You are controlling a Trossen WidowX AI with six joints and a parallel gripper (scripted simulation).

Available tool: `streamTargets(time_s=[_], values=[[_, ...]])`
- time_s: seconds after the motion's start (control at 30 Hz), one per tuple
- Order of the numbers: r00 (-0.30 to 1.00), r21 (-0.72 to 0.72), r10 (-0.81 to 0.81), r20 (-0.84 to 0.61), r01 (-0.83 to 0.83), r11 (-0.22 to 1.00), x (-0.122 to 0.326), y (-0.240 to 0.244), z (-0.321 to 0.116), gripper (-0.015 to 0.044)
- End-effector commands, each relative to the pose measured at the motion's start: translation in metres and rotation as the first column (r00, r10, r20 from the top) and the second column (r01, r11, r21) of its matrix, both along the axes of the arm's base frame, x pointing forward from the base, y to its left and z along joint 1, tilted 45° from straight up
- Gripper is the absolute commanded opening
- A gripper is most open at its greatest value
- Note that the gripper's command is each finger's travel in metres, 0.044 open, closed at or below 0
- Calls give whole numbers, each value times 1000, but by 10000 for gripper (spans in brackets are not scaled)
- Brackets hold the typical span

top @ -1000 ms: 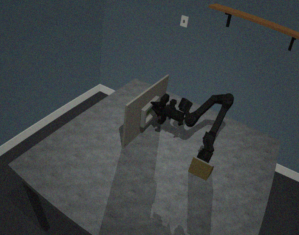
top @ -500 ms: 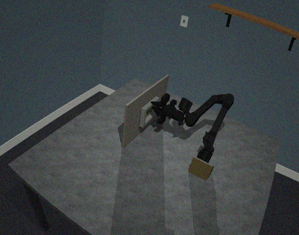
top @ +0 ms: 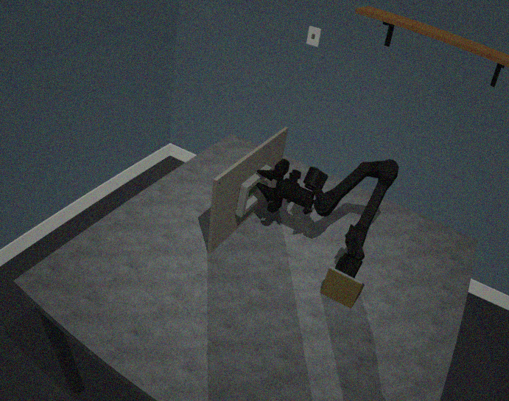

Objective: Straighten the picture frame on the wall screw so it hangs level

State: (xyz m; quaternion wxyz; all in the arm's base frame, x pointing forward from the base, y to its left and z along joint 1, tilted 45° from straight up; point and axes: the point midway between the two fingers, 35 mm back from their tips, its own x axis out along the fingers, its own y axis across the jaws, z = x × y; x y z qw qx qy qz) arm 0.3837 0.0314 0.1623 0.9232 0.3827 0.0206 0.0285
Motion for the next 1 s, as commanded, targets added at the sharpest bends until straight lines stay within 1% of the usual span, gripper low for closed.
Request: streamTargets(time_s=[0.0,0.2,0.4,0.57,0.6,0.87,0.97], values=[[1000,-7,0,0,0,1000,-1,0,0,260],[1000,-85,5,5,-4,996,-47,-6,8,260],[1000,-170,10,10,-8,985,-94,-11,-1,260],[1000,-180,11,11,-9,984,-99,-12,-3,260],[1000,-161,6,11,-4,987,-92,-11,0,260],[1000,-174,10,8,-9,985,-112,35,23,260],[1000,-177,11,8,-9,984,-118,42,28,260]])
